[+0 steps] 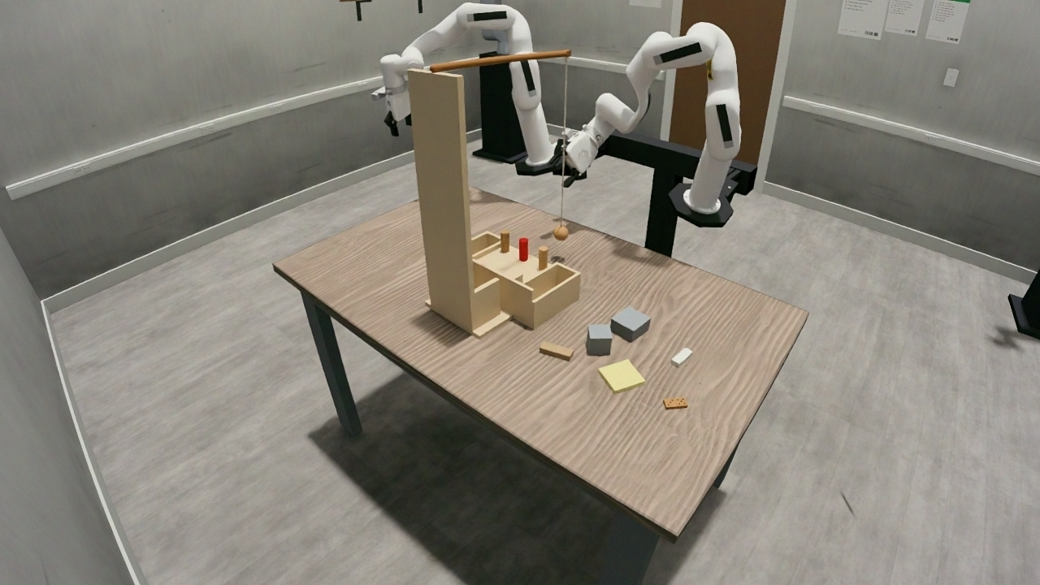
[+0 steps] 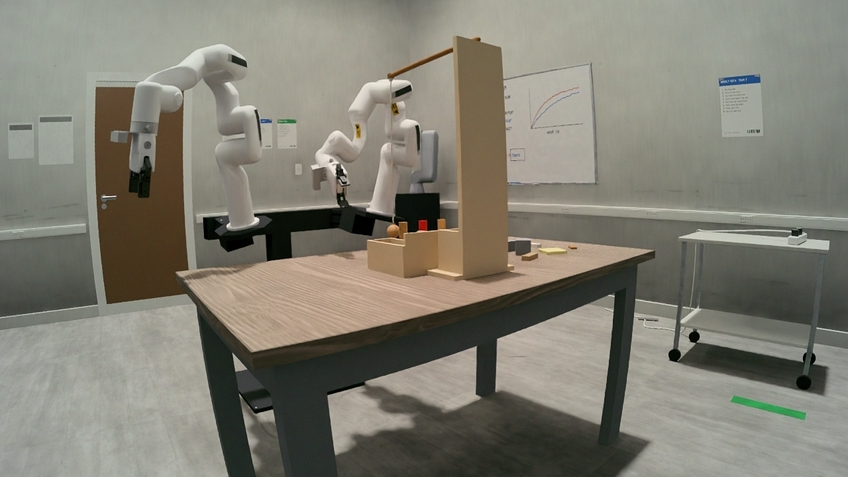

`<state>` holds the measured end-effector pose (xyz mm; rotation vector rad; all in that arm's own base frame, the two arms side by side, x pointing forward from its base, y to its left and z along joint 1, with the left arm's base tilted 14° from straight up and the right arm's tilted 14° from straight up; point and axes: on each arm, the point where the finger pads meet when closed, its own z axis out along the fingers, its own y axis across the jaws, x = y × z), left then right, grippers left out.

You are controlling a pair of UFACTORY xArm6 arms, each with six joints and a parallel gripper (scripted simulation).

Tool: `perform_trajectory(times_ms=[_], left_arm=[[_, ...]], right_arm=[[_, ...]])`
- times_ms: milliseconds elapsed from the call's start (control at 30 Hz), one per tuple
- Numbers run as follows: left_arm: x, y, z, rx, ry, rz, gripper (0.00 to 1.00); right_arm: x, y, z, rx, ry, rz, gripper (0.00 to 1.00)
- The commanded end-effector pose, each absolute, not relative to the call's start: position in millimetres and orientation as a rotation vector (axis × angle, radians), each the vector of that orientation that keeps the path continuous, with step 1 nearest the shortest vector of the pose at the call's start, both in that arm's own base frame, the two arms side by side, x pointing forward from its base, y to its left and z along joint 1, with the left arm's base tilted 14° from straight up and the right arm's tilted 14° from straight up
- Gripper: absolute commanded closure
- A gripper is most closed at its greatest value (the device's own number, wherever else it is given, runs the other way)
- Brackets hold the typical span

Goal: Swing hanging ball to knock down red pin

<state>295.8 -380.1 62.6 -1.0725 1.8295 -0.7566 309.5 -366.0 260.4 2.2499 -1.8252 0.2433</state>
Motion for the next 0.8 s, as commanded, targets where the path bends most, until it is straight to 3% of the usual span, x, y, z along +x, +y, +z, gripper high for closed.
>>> perform_trajectory(times_ms=[0, 767], left_arm=[[287.8, -372.6, 72.7, -0.935, 1.863, -0.67, 0.0], [258.8, -330.6, 103.3, -0.367, 1.923, -0.3, 0.0]], right_arm=[[250.4, -395.1, 275.8, 2.227, -1.886, 0.213, 0.0], [30.7, -407.3, 319.0, 2.119, -2.107, 0.188, 0.0]])
